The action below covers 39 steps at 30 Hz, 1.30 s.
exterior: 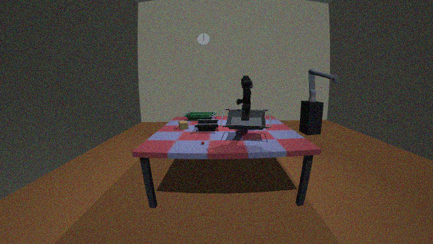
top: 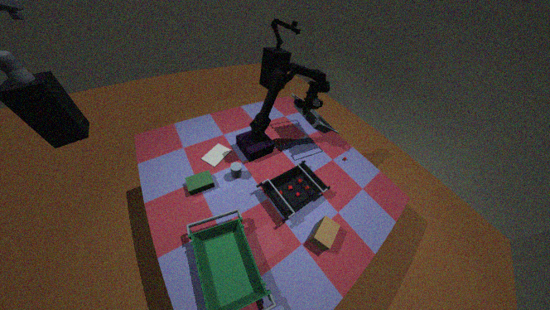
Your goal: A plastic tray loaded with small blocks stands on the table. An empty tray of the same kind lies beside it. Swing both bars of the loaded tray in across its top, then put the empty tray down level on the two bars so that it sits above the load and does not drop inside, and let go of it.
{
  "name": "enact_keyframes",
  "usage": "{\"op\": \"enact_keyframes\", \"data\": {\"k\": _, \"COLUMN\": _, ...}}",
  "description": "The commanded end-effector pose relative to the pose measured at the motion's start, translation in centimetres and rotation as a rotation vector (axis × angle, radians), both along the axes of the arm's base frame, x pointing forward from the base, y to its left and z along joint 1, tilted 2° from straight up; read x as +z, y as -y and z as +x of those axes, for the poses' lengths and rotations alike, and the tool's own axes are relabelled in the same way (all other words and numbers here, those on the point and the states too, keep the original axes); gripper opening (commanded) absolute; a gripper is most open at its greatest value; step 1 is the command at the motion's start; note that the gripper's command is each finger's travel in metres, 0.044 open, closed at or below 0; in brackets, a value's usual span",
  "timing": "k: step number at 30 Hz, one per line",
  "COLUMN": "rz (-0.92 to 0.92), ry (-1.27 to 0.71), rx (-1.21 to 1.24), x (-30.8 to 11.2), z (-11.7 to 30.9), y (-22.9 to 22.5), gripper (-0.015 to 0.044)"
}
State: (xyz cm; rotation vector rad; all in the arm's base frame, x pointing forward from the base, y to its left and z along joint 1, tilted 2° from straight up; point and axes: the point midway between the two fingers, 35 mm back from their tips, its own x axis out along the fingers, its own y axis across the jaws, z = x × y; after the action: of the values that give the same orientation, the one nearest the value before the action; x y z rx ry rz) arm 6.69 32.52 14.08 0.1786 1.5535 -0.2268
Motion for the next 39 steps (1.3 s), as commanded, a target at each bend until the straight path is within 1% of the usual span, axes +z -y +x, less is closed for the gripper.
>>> {"op": "enact_keyframes", "data": {"k": 1, "rz": 0.024, "ry": 0.005, "rx": -0.003, "x": 0.6, "z": 0.1, "y": -0.4, "gripper": 0.0}}
{"op": "enact_keyframes", "data": {"k": 8, "rz": 0.024, "ry": 0.005, "rx": -0.011, "x": 0.6, "z": 0.3, "y": -0.3, "gripper": 0.0}}
{"op": "enact_keyframes", "data": {"k": 23, "rz": 0.027, "ry": 0.011, "rx": -0.183, "x": 0.7, "z": 6.0, "y": 1.6, "gripper": 0.0}}
{"op": "enact_keyframes", "data": {"k": 39, "rz": 0.029, "ry": 0.019, "rx": -0.369, "x": 0.9, "z": 11.6, "y": 4.8, "gripper": 0.0}}
